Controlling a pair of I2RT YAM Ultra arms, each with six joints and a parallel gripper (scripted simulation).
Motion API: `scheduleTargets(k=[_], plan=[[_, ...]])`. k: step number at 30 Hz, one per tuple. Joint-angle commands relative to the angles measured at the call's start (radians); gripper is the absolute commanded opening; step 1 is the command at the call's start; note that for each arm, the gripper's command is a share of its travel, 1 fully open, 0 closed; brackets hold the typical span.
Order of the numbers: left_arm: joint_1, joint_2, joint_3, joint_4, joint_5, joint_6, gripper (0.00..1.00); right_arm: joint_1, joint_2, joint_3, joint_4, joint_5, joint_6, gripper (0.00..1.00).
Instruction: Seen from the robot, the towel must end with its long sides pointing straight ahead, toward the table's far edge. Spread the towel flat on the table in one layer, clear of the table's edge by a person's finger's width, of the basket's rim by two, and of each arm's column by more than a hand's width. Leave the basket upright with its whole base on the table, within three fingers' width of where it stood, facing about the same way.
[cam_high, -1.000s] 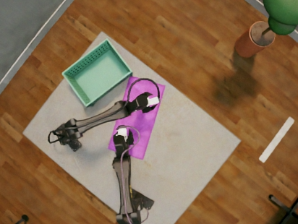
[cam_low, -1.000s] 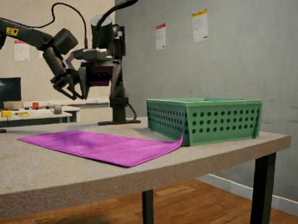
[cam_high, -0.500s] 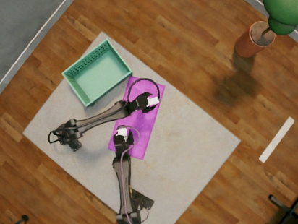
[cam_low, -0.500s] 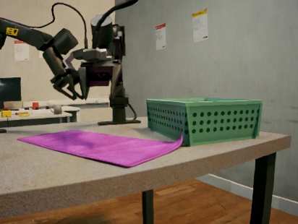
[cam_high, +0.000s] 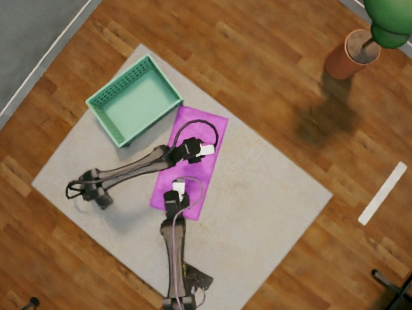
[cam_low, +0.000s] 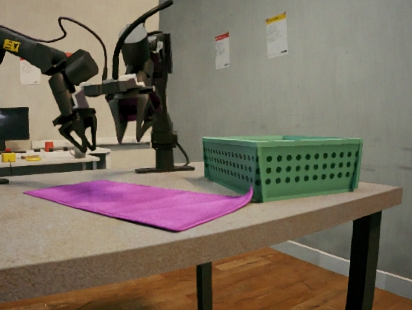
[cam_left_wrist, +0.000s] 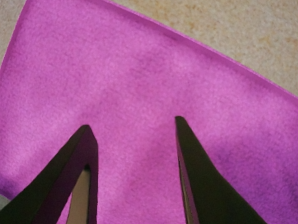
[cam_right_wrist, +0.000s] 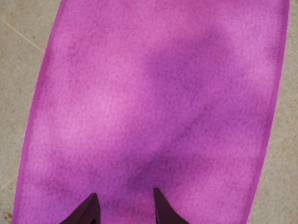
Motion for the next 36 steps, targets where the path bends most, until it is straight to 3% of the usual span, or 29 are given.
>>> scheduleTargets(k=[1, 12, 20, 36], plan=[[-0.028, -0.058, -0.048, -0.111, 0.028, 0.099, 0.34, -0.033, -0.056, -0.029, -0.092, -0.007, 0.084, 0.34], [-0.106, -0.137, -0.135, -0.311, 0.000, 0.256, 0.34, -0.139, -0.085, -0.122, -0.244, -0.039, 0.195, 0.34], [-0.197, -0.173, -0.193, -0.472, -0.027, 0.364, 0.34, -0.248, -0.216, -0.353, -0.143, -0.053, 0.086, 0.34], [-0.426, -0.446, -0.648, -0.302, -0.060, 0.141, 0.34, -0.240, -0.226, -0.316, -0.142, -0.057, 0.080, 0.34]])
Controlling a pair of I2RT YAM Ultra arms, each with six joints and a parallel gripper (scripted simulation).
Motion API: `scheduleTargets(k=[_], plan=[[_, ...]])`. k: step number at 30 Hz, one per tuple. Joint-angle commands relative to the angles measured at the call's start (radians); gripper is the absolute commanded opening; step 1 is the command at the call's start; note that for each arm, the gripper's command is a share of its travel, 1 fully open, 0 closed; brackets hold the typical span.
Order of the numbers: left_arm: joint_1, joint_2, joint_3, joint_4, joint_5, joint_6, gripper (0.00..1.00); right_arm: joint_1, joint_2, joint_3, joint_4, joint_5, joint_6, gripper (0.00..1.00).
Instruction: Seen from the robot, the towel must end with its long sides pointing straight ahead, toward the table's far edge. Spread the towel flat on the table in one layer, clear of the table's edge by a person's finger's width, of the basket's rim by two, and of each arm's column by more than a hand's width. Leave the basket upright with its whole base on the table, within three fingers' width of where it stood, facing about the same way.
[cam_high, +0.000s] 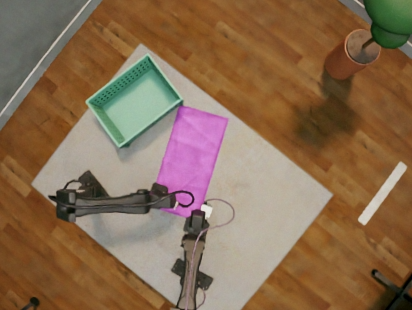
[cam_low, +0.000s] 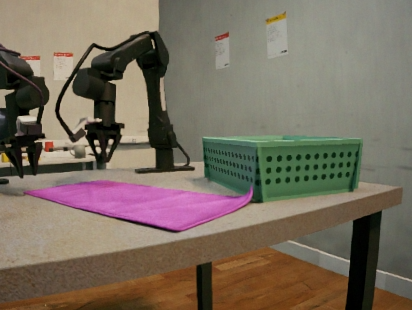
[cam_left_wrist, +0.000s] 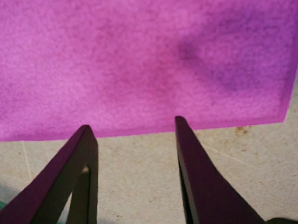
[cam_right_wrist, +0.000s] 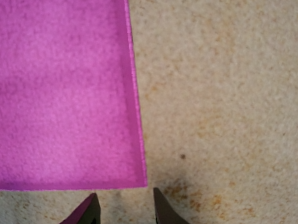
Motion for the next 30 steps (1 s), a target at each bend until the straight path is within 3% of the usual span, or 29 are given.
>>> scheduleTargets(k=[1, 12, 26, 27, 30], plan=[[-0.061, -0.067, -0.088, 0.052, -0.020, -0.095, 0.34, 0.004, -0.030, 0.035, 0.026, -0.008, -0.008, 0.34], [-0.264, -0.187, -0.276, 0.113, -0.050, -0.296, 0.34, 0.004, -0.030, 0.035, 0.026, -0.008, -0.008, 0.34], [-0.263, -0.160, -0.258, 0.115, -0.050, -0.301, 0.34, 0.016, -0.021, 0.031, 0.039, -0.003, 0.015, 0.34], [-0.266, -0.135, -0.301, 0.157, -0.059, -0.308, 0.34, 0.013, 0.028, -0.033, 0.071, -0.002, 0.015, 0.34], [-0.250, -0.128, -0.334, 0.195, -0.058, -0.305, 0.34, -0.008, 0.037, -0.064, 0.110, -0.008, -0.008, 0.34]])
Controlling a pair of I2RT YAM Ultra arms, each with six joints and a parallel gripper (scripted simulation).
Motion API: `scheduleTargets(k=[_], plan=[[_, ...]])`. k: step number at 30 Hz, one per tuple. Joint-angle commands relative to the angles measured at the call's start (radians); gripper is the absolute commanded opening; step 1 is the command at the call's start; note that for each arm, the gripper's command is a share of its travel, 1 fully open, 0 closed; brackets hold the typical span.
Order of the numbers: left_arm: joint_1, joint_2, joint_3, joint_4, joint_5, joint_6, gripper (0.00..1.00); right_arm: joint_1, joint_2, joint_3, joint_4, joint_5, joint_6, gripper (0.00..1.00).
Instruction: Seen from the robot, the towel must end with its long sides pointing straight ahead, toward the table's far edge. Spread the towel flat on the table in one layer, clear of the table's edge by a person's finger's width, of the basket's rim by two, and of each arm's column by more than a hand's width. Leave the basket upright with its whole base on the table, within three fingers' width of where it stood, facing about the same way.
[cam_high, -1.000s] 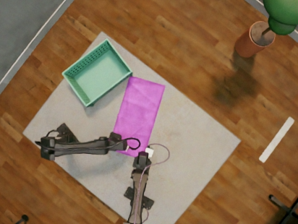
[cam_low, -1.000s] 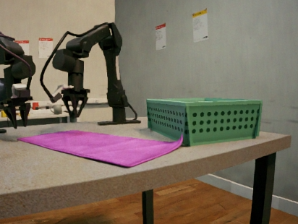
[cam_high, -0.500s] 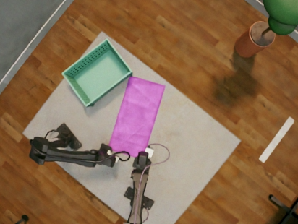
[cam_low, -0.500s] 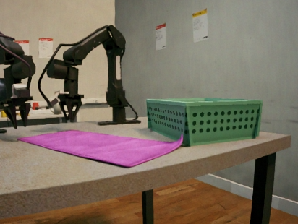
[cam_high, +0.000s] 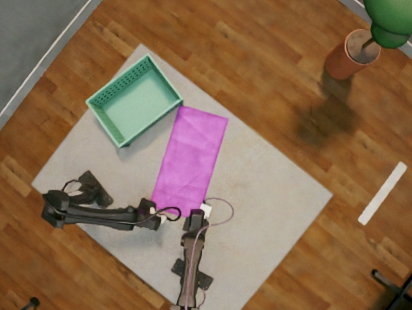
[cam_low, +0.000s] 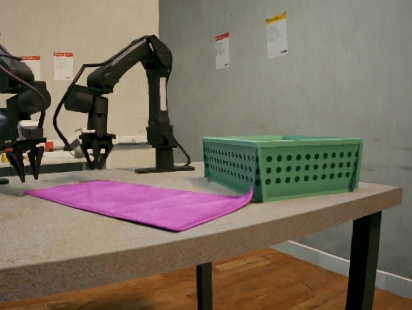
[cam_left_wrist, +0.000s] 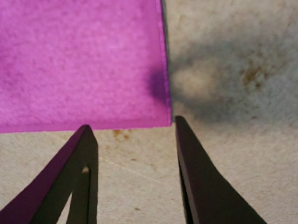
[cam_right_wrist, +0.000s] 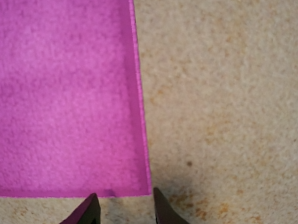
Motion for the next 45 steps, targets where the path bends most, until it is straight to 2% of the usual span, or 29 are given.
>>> scheduleTargets(k=[1, 6, 8, 9, 17, 19, 20, 30, 31, 33, 34, 36, 37, 39, 40, 42, 43, 45], plan=[[0.012, 0.022, -0.051, 0.052, -0.013, -0.010, 0.34, -0.019, 0.019, -0.039, 0.068, -0.005, -0.014, 0.34], [0.013, 0.053, -0.112, 0.143, -0.013, -0.005, 0.34, -0.026, 0.048, -0.095, 0.151, -0.008, -0.023, 0.34], [0.013, 0.057, -0.112, 0.149, -0.013, -0.005, 0.34, -0.019, 0.021, -0.053, 0.149, -0.007, -0.023, 0.34], [0.000, 0.065, -0.107, 0.158, -0.013, -0.011, 0.34, 0.000, 0.057, -0.054, 0.164, -0.003, -0.001, 0.34], [-0.005, 0.074, -0.066, 0.164, -0.006, -0.012, 0.34, 0.006, 0.070, -0.054, 0.178, 0.000, 0.005, 0.34], [-0.005, 0.075, -0.066, 0.165, -0.006, -0.012, 0.34, 0.006, 0.071, -0.054, 0.179, 0.000, 0.004, 0.34], [-0.005, 0.079, -0.107, 0.173, -0.007, -0.012, 0.34, 0.040, 0.082, -0.050, 0.190, 0.010, 0.039, 0.34], [-0.005, 0.079, -0.109, 0.173, -0.007, -0.012, 0.34, 0.041, 0.089, -0.072, 0.192, -0.004, 0.040, 0.34], [-0.005, 0.079, -0.109, 0.173, -0.007, -0.012, 0.27, 0.041, 0.089, -0.072, 0.192, -0.004, 0.040, 0.34], [-0.005, 0.079, -0.109, 0.172, 0.000, -0.012, 0.27, 0.041, 0.089, -0.072, 0.193, -0.004, 0.039, 0.34], [0.019, 0.082, -0.114, 0.177, 0.005, 0.010, 0.19, 0.041, 0.089, -0.072, 0.193, -0.004, 0.038, 0.24], [0.017, 0.082, -0.114, 0.177, 0.005, 0.010, 0.19, 0.039, 0.089, -0.072, 0.193, -0.002, 0.038, 0.24], [0.029, 0.080, -0.116, 0.177, 0.007, 0.019, 0.11, 0.051, 0.083, -0.095, 0.192, 0.006, 0.050, 0.15], [0.029, 0.080, -0.116, 0.172, 0.007, 0.020, 0.11, 0.051, 0.083, -0.095, 0.192, 0.015, 0.050, 0.15], [0.039, 0.076, -0.115, 0.152, 0.009, 0.029, 0.02, 0.064, 0.081, -0.098, 0.193, 0.017, 0.062, 0.05], [0.039, 0.077, -0.115, 0.150, 0.006, 0.030, 0.02, 0.065, 0.081, -0.098, 0.193, 0.017, 0.063, 0.05], [0.044, 0.076, -0.116, 0.153, 0.003, 0.035, 0.01, 0.075, 0.077, -0.103, 0.194, 0.019, 0.073, 0.00], [0.044, 0.076, -0.115, 0.152, -0.002, 0.035, 0.01, 0.076, 0.077, -0.103, 0.194, 0.019, 0.074, 0.00]])
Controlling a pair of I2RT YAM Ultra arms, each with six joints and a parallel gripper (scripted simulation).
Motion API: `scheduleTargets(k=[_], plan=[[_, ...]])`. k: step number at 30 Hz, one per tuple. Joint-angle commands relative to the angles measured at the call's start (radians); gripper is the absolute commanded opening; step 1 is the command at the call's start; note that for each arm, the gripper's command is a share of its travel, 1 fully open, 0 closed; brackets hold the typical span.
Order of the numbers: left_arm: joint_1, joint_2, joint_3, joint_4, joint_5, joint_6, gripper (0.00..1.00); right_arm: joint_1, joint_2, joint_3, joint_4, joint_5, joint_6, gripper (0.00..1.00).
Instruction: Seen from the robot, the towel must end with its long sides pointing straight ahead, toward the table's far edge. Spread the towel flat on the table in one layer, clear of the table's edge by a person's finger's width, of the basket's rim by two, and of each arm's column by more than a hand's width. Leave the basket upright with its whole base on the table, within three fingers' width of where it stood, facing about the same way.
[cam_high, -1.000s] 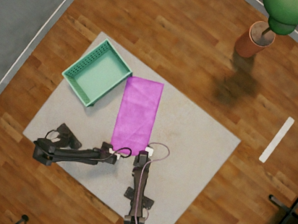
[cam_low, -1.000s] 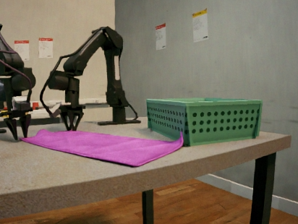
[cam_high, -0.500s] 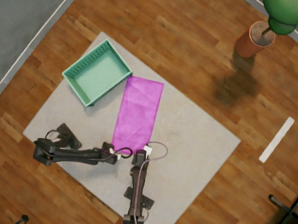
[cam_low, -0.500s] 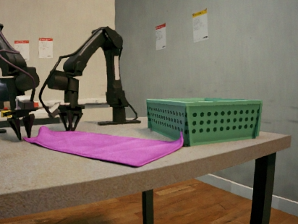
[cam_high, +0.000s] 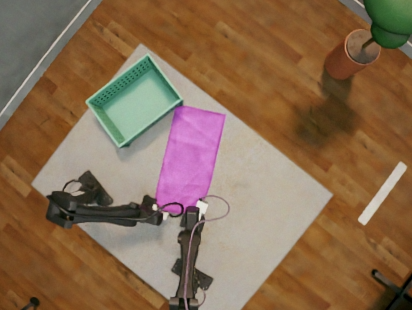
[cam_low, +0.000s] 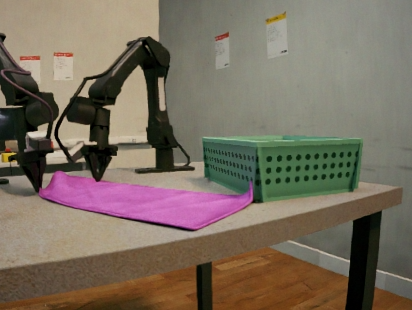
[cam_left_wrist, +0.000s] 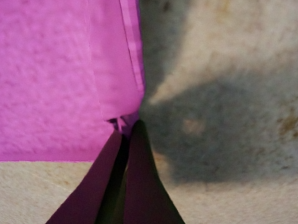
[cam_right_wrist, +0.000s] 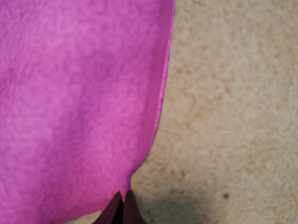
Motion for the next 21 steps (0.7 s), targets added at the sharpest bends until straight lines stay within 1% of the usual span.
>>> scheduleTargets(k=[1, 5, 6, 8, 9, 11, 12, 14, 15, 19, 20, 21], plan=[[0.015, 0.021, -0.024, -0.015, -0.004, 0.016, 0.01, 0.014, 0.019, -0.032, 0.021, 0.012, 0.017, 0.00], [0.015, 0.021, -0.024, -0.015, -0.008, 0.017, 0.00, 0.017, 0.017, -0.034, 0.021, 0.006, 0.020, 0.00], [-0.018, 0.017, -0.015, -0.028, 0.013, -0.012, 0.00, -0.016, -0.022, -0.032, -0.005, 0.019, -0.009, 0.00], [-0.018, 0.017, -0.015, -0.028, 0.013, -0.013, 0.00, -0.016, -0.005, -0.032, -0.006, 0.019, -0.009, 0.00], [-0.001, 0.019, 0.027, -0.029, 0.023, -0.010, 0.00, 0.000, 0.006, -0.029, -0.019, 0.028, -0.007, 0.00], [0.000, 0.018, 0.005, -0.031, 0.023, -0.011, 0.00, 0.000, 0.006, -0.029, -0.019, 0.028, -0.007, 0.00], [-0.020, -0.035, 0.053, -0.072, 0.032, -0.016, 0.00, -0.012, -0.040, -0.042, -0.026, 0.037, -0.010, 0.00], [-0.020, -0.035, 0.055, -0.075, 0.033, -0.017, 0.00, -0.012, -0.041, -0.042, -0.026, 0.037, -0.010, 0.00], [-0.013, -0.071, 0.098, -0.148, 0.042, -0.016, 0.00, 0.005, -0.097, 0.030, -0.109, 0.046, -0.006, 0.00], [-0.012, -0.069, 0.110, -0.163, 0.042, -0.017, 0.00, 0.005, -0.101, 0.036, -0.121, 0.047, -0.006, 0.00], [-0.013, -0.034, 0.112, -0.166, 0.042, -0.018, 0.00, 0.005, -0.101, 0.037, -0.123, 0.047, -0.006, 0.00], [-0.013, -0.033, 0.112, -0.167, 0.042, -0.018, 0.00, 0.005, -0.101, 0.038, -0.124, 0.047, -0.006, 0.00]])
